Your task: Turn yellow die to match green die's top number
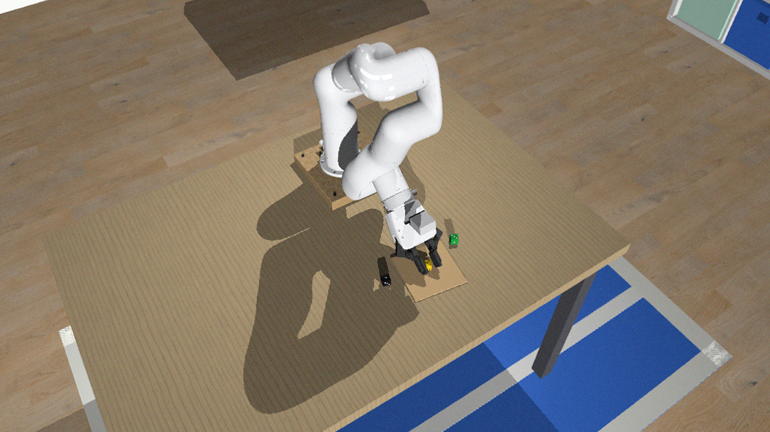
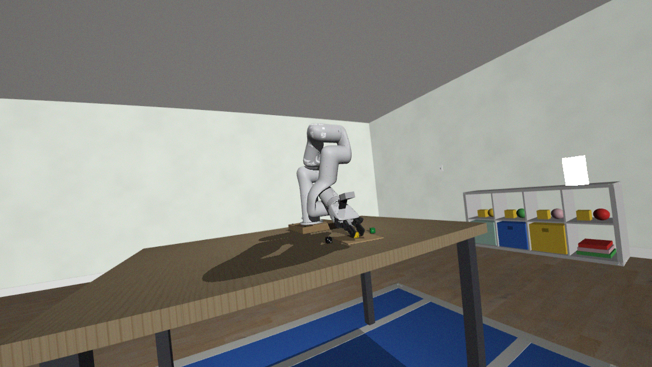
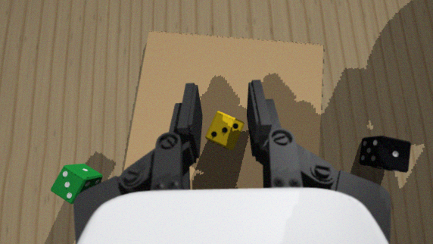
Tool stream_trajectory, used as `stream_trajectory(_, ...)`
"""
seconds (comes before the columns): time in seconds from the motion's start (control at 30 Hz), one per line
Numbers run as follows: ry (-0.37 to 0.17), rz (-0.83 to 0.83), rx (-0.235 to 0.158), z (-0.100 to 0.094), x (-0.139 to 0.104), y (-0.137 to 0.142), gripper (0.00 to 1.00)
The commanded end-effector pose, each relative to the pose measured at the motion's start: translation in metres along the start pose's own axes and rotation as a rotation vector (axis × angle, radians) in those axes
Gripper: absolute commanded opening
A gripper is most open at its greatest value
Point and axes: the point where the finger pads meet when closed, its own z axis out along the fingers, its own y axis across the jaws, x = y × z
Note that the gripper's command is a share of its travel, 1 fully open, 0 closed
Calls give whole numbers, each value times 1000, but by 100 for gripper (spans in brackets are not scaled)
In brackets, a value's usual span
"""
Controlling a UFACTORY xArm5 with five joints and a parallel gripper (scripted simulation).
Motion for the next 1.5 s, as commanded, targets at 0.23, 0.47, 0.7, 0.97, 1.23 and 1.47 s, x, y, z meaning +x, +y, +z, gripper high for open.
stream_trajectory(0.23,2,0,0,0,1,0,36)
stream_trajectory(0.47,2,0,0,0,1,0,36)
stream_trajectory(0.7,2,0,0,0,1,0,36)
stream_trajectory(0.97,2,0,0,0,1,0,36)
stream_trajectory(1.23,2,0,0,-10,1,0,36)
stream_trajectory(1.47,2,0,0,-29,1,0,36)
